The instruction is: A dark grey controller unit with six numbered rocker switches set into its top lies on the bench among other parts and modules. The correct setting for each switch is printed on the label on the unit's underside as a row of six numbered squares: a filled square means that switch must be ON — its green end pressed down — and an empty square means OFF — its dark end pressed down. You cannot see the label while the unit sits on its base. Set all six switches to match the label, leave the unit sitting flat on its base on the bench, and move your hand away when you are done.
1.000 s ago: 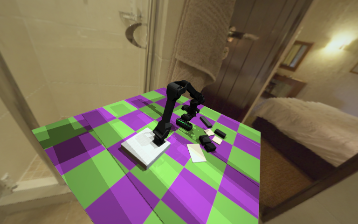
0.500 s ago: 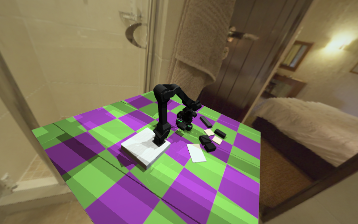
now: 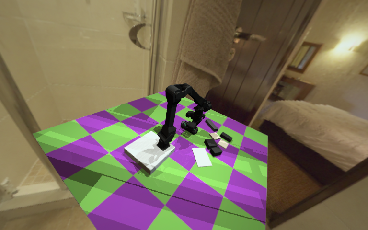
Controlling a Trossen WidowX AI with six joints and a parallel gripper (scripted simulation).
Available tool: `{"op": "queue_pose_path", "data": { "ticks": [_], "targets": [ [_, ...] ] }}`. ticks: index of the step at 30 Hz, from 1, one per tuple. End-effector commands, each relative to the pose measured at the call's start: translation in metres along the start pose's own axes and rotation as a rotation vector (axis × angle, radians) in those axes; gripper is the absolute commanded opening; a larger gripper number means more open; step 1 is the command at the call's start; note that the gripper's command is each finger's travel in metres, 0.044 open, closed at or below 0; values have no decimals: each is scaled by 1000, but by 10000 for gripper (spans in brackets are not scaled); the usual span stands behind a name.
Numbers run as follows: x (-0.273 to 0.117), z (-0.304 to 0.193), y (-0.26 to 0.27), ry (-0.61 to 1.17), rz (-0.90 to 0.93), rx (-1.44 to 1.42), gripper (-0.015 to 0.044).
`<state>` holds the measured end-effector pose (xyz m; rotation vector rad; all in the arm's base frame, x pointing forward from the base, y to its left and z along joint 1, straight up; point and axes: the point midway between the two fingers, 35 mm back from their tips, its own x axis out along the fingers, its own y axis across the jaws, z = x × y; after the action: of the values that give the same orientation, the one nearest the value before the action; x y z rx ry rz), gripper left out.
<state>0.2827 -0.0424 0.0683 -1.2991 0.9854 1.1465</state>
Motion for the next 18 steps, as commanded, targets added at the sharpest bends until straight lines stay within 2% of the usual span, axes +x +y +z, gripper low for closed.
{"op": "queue_pose_path", "data": {
  "ticks": [1,7,18],
  "targets": [
    [-6,-2,-17,-44,64,3,289],
    [-13,-5,-38,-108,163,14,440],
    [-3,-7,-38,-109,166,15,440]
  ]
}}
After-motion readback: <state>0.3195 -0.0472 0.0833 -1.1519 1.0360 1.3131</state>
